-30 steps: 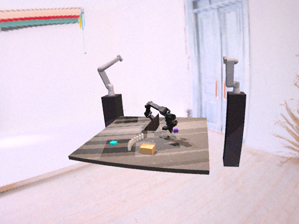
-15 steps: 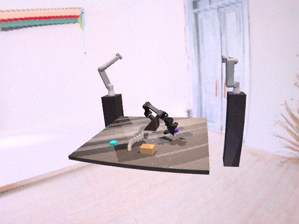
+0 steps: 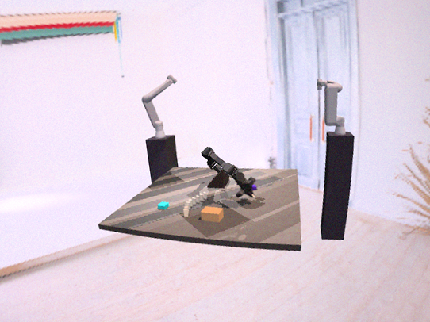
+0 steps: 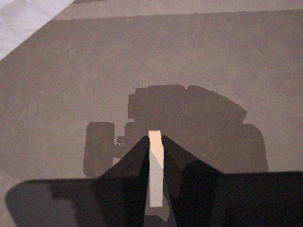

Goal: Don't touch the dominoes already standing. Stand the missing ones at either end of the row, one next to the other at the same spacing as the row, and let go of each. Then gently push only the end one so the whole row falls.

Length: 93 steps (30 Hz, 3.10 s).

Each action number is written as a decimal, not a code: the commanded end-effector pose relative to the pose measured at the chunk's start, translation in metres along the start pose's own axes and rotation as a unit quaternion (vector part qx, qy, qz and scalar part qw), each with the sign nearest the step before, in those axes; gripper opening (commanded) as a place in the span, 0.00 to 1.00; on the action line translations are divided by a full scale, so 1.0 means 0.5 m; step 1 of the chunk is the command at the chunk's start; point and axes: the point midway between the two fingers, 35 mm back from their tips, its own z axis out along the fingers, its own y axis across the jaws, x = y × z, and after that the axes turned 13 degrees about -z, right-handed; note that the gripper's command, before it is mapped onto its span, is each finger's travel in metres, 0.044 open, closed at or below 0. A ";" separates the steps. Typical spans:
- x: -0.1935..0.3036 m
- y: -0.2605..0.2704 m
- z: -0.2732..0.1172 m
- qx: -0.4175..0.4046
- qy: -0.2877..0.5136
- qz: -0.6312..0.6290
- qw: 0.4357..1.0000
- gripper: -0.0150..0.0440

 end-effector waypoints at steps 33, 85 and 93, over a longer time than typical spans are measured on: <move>0.037 -0.008 -0.023 0.056 -0.269 -0.050 0.960 0.30; 0.130 0.014 -0.123 0.177 -0.433 -0.136 0.873 0.30; 0.170 0.001 -0.059 0.176 -0.432 -0.134 0.874 0.30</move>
